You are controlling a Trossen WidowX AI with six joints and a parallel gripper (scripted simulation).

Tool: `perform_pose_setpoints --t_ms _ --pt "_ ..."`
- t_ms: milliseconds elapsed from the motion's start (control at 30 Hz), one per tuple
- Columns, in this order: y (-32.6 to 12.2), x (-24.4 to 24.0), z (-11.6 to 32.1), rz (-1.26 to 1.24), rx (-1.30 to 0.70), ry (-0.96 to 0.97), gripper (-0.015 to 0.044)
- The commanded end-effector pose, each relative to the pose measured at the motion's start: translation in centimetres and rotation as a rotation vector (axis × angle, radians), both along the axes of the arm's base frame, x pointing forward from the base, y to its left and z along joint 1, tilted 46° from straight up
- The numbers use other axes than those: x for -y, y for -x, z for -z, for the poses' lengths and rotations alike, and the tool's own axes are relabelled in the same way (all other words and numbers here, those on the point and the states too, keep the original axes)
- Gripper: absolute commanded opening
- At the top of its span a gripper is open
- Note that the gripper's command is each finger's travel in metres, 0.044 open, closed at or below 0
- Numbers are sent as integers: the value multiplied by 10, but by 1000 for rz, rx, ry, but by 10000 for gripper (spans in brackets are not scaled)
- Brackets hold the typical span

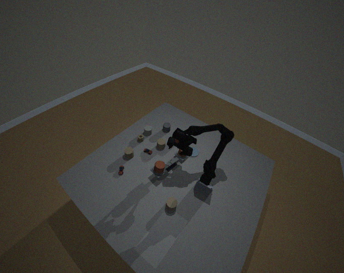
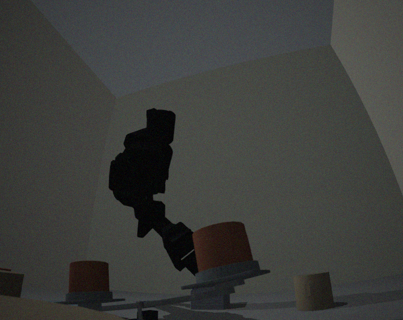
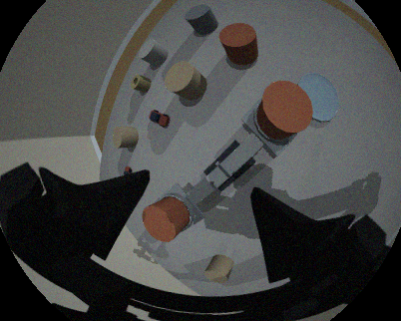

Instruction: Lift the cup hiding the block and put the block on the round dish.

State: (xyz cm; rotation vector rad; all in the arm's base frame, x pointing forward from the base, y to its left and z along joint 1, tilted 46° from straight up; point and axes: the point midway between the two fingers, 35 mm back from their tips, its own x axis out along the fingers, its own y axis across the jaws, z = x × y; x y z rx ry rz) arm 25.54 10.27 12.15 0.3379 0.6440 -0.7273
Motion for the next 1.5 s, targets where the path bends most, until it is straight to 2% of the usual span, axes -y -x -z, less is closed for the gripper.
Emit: perform_pose_setpoints --t_ms 0,500,967,1200,1467 --pt "14 -9 4 -78 -49 86 440" --pt "70 -39 7 -402 -189 444 440" --pt "116 -59 -4 -694 -224 816 440" --pt "116 -59 -5 -709 -244 844 440" --pt "95 -43 -5 -744 -496 939 440"
